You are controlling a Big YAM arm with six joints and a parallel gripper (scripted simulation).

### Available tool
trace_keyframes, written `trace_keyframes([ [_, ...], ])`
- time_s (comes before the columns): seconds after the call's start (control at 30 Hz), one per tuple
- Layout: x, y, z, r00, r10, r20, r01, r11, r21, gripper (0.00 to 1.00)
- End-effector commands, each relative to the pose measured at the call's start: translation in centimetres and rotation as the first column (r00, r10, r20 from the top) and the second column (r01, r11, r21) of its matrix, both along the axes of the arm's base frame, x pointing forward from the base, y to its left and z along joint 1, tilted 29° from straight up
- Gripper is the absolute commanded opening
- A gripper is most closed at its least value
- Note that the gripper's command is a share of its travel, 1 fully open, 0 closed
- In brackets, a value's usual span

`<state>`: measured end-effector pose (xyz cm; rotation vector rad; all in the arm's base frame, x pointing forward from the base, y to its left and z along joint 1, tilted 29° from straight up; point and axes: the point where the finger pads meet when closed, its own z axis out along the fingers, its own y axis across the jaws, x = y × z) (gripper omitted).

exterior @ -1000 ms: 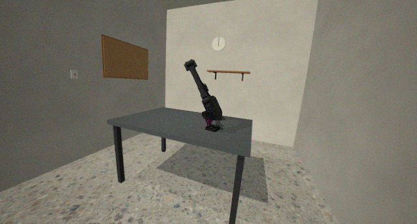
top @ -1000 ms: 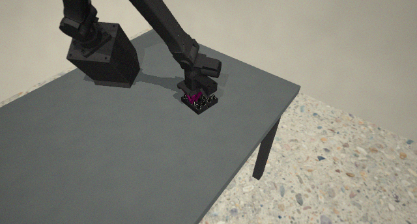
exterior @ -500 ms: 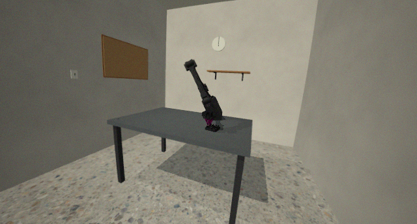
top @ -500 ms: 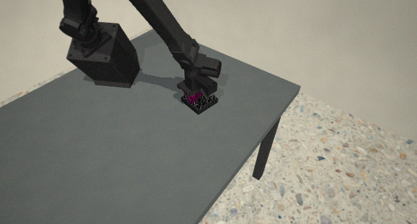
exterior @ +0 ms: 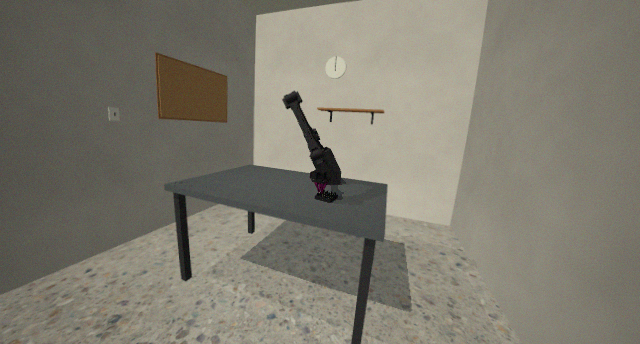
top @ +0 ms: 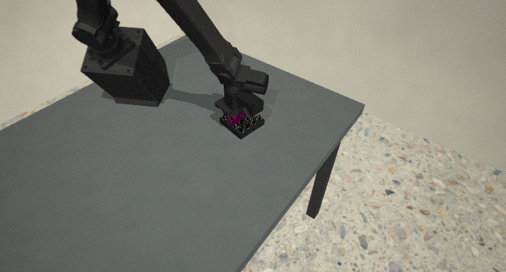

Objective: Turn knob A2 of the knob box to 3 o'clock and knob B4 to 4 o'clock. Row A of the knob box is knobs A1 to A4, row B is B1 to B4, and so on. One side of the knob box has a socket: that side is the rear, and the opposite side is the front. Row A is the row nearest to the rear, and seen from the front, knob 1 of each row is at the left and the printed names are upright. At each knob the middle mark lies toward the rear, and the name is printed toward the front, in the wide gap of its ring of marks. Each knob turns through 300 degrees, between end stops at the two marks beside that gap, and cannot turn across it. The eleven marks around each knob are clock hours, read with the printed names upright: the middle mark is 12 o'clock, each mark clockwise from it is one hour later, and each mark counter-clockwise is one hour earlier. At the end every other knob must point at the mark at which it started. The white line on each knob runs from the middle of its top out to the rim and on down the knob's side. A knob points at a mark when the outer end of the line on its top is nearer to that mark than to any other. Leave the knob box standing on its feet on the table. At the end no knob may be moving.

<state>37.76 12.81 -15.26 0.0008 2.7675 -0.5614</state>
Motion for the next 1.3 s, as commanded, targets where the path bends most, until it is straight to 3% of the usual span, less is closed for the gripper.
trace_keyframes([
  [0.0,1.7,1.13,0.61,0.999,0.014,0.035,-0.015,1.0,0.022,0.18],
  [0.1,1.7,1.13,0.61,0.999,0.014,0.035,-0.015,1.0,0.022,0.18],
  [0.13,1.7,1.13,0.61,0.999,0.014,0.035,-0.015,1.0,0.022,0.08],
  [1.27,1.7,1.14,0.61,0.999,0.01,0.037,-0.011,1.0,0.024,0.08],
])
